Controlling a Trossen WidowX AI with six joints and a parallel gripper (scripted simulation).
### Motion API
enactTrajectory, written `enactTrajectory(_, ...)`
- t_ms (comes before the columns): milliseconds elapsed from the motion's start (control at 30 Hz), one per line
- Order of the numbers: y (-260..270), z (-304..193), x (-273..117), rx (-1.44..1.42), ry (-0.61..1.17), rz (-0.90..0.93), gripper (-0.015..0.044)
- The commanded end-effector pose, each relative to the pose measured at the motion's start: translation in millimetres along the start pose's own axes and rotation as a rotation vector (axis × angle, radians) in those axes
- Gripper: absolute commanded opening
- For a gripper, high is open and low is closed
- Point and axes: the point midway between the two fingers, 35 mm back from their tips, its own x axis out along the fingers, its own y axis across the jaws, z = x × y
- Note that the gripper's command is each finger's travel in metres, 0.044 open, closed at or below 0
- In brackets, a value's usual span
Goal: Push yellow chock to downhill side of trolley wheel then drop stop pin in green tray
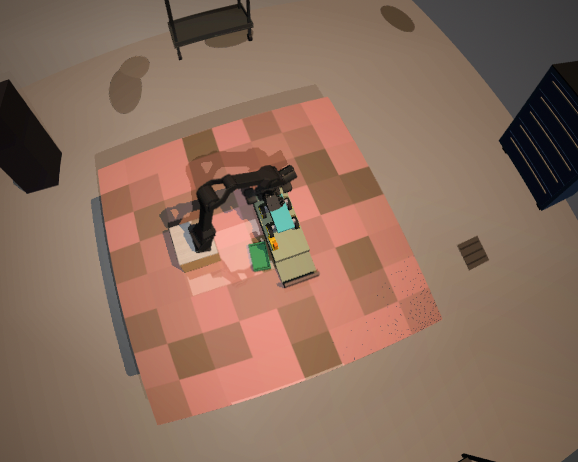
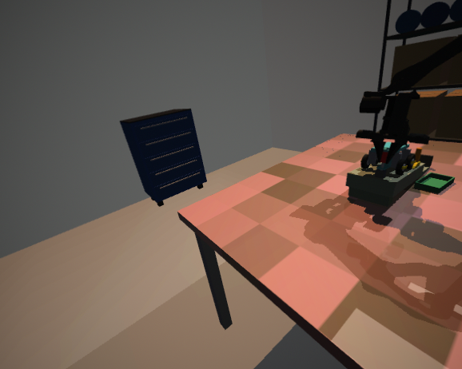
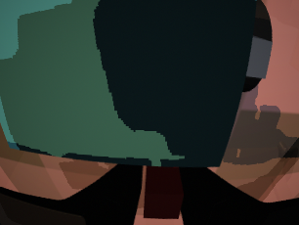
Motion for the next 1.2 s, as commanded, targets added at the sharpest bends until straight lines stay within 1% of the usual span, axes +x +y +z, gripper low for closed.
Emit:
enactTrajectory(0, 0, 0, 0, 0.000, 0.000, 0.001, 0.0039)
enactTrajectory(200, 0, 0, -1, 0.000, 0.000, 0.001, 0.0000)
enactTrajectory(1167, -1, -2, -16, 0.004, -0.001, -0.004, 0.0000)
